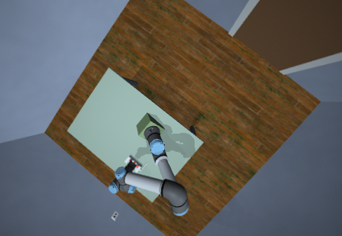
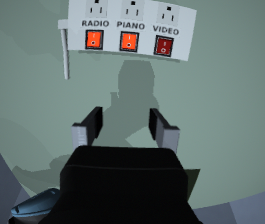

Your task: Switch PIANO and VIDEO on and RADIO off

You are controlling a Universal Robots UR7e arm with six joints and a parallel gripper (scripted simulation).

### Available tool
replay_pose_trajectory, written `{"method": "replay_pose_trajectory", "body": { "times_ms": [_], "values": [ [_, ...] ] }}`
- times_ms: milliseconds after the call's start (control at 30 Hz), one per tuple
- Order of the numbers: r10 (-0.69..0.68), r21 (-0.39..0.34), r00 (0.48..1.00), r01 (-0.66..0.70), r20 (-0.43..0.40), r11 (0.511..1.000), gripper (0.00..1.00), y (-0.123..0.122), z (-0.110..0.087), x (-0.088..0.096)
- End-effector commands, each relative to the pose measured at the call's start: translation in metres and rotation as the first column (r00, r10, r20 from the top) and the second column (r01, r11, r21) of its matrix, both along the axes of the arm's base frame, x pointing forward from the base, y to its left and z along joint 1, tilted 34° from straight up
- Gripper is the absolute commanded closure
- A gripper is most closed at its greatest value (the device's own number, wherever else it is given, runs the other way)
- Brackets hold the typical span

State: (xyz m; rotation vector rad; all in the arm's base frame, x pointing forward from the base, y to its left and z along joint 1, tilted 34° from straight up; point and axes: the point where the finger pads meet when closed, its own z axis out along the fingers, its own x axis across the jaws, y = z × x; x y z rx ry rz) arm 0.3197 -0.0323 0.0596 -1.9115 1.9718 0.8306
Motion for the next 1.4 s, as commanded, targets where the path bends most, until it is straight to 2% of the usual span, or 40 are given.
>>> {"method": "replay_pose_trajectory", "body": {
  "times_ms": [0, 100, 233, 267, 300, 333, 367, 433, 500, 567, 1367],
  "values": [
    [0.0, 0.0, 1.0, 0.0, 0.009, 1.0, 0.0, -0.001, 0.0, 0.001],
    [0.007, 0.014, 0.997, -0.008, 0.08, 1.0, 0.0, 0.0, -0.007, 0.009],
    [0.034, 0.022, 0.958, -0.042, 0.285, 0.999, 0.0, 0.0, -0.02, 0.033],
    [0.034, 0.022, 0.958, -0.042, 0.285, 0.999, 0.0, 0.0, -0.02, 0.033],
    [0.043, 0.019, 0.94, -0.052, 0.339, 0.998, 0.0, 0.0, -0.022, 0.039],
    [0.043, 0.019, 0.94, -0.052, 0.339, 0.998, 0.0, 0.0, -0.022, 0.039],
    [0.052, 0.013, 0.92, -0.062, 0.387, 0.998, 0.0, -0.001, -0.024, 0.044],
    [0.052, 0.013, 0.92, -0.062, 0.387, 0.998, 0.0, -0.001, -0.024, 0.044],
    [0.068, 0.0, 0.885, -0.076, 0.46, 0.997, 0.0, -0.001, -0.026, 0.052],
    [0.076, -0.008, 0.866, -0.083, 0.494, 0.996, 0.0, -0.002, -0.026, 0.055],
    [0.081, -0.012, 0.862, -0.086, 0.501, 0.996, 0.0, -0.002, -0.026, 0.057]
  ]
}}
